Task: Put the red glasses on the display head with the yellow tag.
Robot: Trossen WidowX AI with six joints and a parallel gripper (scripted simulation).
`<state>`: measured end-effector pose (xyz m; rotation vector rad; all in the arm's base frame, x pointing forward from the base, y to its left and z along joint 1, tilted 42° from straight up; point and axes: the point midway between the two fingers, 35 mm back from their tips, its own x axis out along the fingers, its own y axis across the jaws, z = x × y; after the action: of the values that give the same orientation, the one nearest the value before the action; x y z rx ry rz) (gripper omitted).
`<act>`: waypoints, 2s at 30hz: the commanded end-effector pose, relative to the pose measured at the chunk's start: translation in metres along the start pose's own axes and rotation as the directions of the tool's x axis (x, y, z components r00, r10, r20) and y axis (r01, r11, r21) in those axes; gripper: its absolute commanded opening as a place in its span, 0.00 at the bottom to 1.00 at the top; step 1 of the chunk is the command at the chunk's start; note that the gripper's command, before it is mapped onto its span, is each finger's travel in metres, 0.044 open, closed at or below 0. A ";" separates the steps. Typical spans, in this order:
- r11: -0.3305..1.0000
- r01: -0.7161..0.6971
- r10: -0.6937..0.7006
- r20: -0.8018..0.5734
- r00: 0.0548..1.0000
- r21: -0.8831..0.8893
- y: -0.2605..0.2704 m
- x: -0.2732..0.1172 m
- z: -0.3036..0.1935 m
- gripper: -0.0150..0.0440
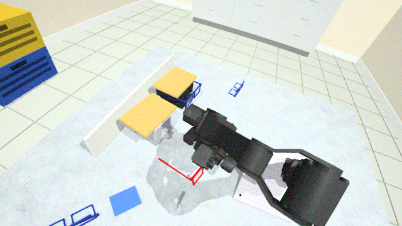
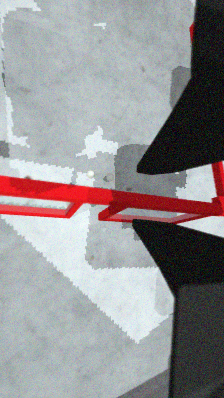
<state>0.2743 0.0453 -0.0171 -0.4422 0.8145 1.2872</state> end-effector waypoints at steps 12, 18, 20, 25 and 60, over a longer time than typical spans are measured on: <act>1.000 0.000 0.000 0.000 1.000 -0.001 0.000 -0.001 0.000 0.31; 1.000 0.000 0.000 0.000 1.000 -0.001 0.000 -0.001 0.000 0.25; 1.000 0.000 0.000 0.000 1.000 -0.001 0.000 -0.001 0.000 0.25; 1.000 0.001 -0.001 -0.002 1.000 -0.001 -0.002 -0.010 0.000 0.25; 0.990 0.119 -0.112 0.102 0.989 -0.070 -0.017 -0.121 -0.050 0.25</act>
<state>0.2719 -0.0601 0.0418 -0.4639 0.7031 1.2496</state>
